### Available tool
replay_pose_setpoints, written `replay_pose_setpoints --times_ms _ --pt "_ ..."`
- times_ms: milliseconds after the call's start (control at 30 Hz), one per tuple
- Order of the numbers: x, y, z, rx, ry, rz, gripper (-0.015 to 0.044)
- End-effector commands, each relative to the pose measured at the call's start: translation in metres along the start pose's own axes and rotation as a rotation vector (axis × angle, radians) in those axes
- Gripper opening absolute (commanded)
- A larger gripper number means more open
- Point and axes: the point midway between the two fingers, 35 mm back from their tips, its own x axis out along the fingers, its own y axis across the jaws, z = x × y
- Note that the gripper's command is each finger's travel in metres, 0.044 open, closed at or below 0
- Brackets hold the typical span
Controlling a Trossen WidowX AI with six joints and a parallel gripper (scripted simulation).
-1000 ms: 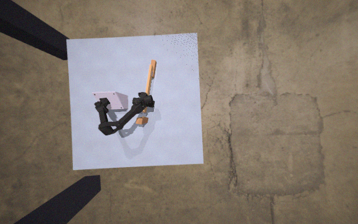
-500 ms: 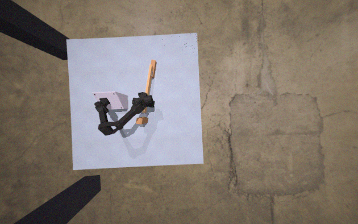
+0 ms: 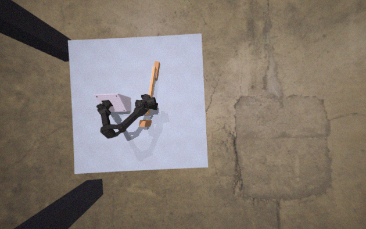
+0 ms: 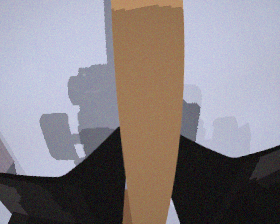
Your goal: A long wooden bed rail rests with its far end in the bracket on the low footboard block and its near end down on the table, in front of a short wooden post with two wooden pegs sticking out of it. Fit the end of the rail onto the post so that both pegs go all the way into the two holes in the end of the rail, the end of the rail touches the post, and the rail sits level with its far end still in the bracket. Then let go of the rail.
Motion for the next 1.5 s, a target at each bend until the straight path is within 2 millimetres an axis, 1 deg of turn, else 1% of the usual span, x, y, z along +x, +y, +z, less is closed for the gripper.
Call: replay_pose_setpoints --times_ms 0,1467 --pt "-0.001 0.000 0.001 -0.002 -0.005 -0.003 0.0000" --pt "-0.001 0.000 -0.012 -0.002 -0.004 -0.002 0.0000"
